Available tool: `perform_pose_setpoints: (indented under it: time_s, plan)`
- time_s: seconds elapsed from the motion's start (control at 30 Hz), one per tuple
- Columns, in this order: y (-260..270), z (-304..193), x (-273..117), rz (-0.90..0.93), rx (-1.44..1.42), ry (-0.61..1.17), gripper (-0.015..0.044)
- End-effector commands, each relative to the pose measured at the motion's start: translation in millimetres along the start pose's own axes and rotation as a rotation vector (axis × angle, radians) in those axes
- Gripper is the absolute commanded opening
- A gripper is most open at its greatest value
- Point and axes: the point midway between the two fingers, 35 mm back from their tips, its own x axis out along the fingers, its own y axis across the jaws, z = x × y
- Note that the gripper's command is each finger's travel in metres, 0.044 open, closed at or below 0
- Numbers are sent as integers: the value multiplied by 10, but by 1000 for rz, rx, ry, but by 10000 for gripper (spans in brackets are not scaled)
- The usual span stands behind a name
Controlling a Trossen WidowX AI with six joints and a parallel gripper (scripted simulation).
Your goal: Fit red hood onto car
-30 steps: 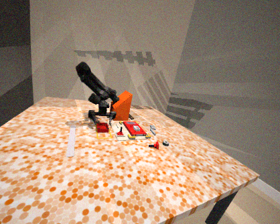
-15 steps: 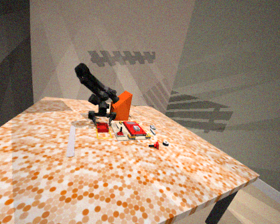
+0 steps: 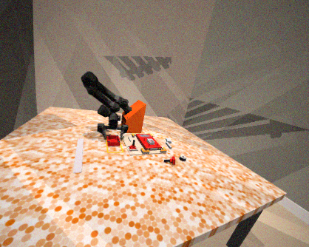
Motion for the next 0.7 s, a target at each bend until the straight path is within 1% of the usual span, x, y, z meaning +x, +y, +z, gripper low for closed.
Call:
perform_pose_setpoints:
  time_s: [0.0, 0.5, 0.63, 0.67]
  plan:
    - [-6, -8, 17, -1, -6, -5, 440]
    - [-1, -74, 48, -1, -6, -5, 440]
    - [4, -70, 33, 0, 0, 0, 335]
    - [4, -70, 33, 0, 0, 0, 328]
